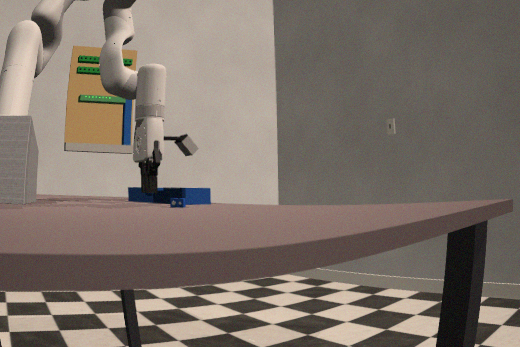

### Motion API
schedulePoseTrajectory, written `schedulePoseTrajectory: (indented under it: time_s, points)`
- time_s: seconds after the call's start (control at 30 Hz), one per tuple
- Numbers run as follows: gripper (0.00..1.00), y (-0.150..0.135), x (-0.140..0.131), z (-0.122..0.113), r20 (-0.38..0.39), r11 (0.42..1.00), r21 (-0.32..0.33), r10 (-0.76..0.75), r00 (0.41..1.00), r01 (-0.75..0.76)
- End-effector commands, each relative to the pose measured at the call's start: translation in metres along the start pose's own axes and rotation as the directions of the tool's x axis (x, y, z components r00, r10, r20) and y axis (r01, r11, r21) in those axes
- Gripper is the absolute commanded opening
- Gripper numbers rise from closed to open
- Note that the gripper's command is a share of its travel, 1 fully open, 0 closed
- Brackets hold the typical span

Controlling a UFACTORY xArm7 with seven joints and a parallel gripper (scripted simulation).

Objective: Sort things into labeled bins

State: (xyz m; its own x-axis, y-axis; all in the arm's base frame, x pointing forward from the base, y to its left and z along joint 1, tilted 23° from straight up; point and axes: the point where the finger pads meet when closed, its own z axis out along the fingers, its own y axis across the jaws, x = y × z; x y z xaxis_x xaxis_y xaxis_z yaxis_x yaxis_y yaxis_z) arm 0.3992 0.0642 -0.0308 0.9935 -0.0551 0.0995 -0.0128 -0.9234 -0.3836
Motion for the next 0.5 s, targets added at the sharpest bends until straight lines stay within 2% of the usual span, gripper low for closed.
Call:
schedulePoseTrajectory:
  time_s: [0.0,0.3,0.47]
  points:
    - [0.00,0.000,0.001,-0.014,-0.001,1.000,-0.001,0.000,1.000,0.000]
    - [0.00,0.000,0.001,-0.037,-0.001,1.000,-0.001,0.000,1.000,0.000]
    - [0.00,0.000,0.001,-0.037,-0.001,1.000,-0.001,0.000,1.000,0.000]
